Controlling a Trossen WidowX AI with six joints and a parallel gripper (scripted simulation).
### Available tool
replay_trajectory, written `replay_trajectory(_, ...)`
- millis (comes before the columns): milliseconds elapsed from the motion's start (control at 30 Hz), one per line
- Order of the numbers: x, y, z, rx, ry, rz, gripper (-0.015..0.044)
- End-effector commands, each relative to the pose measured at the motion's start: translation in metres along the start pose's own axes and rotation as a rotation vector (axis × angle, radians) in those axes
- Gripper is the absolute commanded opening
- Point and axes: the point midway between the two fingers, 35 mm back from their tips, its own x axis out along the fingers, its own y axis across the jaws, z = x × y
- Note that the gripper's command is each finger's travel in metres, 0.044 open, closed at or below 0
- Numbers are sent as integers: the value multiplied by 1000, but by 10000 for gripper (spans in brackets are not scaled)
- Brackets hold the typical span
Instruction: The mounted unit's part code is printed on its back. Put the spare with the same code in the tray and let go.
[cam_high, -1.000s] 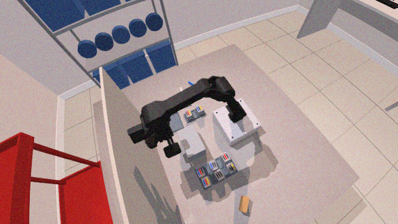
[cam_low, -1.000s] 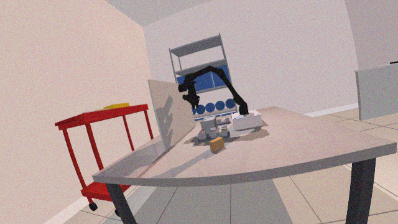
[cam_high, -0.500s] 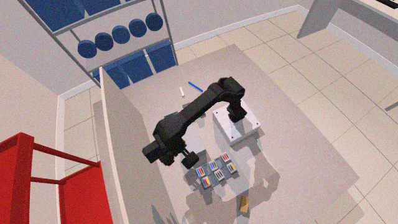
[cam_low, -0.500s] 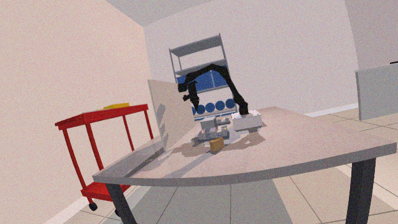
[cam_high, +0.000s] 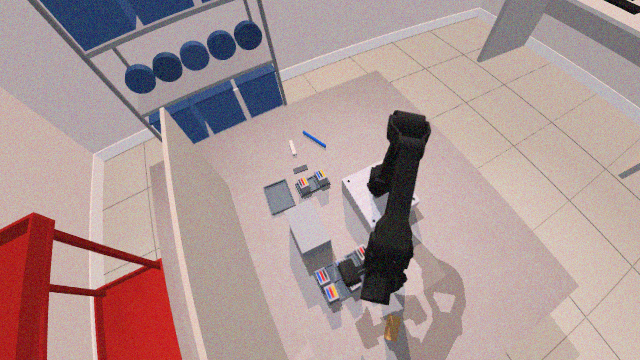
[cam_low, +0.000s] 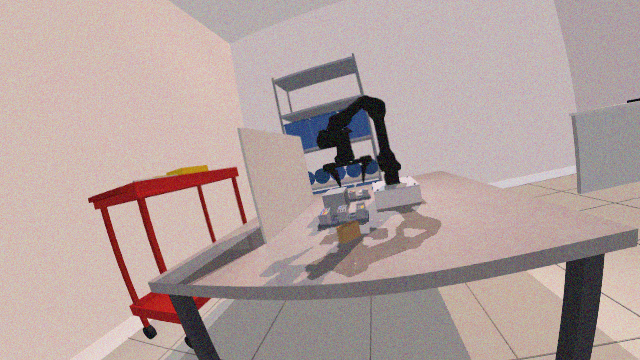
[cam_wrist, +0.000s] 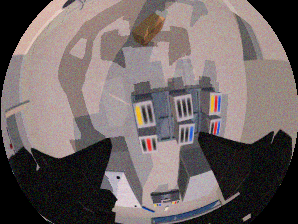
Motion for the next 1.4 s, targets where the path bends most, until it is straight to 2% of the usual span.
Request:
replay_trajectory(0, 7, 18, 0, -121, 5, -3, 440)
replay_trajectory(167, 7, 18, 0, -121, 5, -3, 440)
replay_trajectory(333, 42, 14, 2, -121, 5, -3, 309)
replay_trajectory(367, 46, 13, 2, -121, 5, -3, 300)
replay_trajectory(800, 49, 13, 3, -121, 5, -3, 300)
replay_trajectory(1367, 76, 11, 4, -121, 5, -3, 300)
